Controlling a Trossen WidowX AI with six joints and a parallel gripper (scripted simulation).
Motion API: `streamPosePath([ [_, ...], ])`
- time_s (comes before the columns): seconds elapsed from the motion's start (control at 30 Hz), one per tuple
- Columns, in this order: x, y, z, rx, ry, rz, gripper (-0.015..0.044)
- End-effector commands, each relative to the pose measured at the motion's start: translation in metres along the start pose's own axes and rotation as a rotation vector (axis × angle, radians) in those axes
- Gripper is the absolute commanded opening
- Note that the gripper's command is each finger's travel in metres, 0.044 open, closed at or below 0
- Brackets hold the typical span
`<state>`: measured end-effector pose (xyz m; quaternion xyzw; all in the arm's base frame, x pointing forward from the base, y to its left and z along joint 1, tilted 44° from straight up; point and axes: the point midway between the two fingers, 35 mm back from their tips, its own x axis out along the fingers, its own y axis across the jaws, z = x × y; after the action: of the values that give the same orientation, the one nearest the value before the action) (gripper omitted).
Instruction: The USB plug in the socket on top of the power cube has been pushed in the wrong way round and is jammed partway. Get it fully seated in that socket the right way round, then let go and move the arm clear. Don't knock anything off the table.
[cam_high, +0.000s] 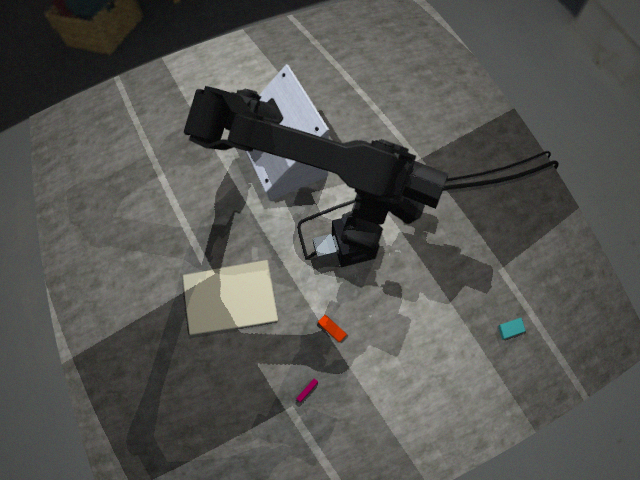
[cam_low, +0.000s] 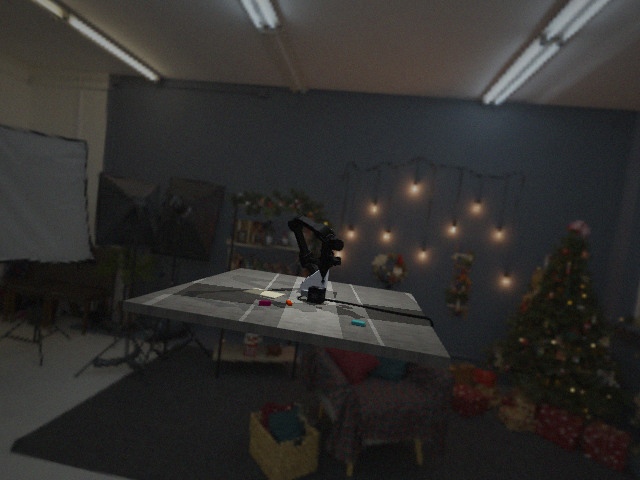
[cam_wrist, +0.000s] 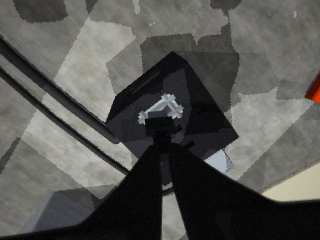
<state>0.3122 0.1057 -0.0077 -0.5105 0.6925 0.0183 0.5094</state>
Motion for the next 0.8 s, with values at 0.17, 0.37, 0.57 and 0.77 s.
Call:
streamPosePath([
  [0.17,0.0002,0.0002,0.0000,-0.246,0.000,0.001,0.0000],
  [0.37,0.0002,0.0002,0.0000,-0.403,-0.001,0.001,0.0000],
  [0.57,0.0002,0.0002,0.0000,-0.560,-0.001,0.001,0.0000],
  [0.77,0.0002,0.0002,0.0000,-0.626,-0.001,0.001,0.0000],
])
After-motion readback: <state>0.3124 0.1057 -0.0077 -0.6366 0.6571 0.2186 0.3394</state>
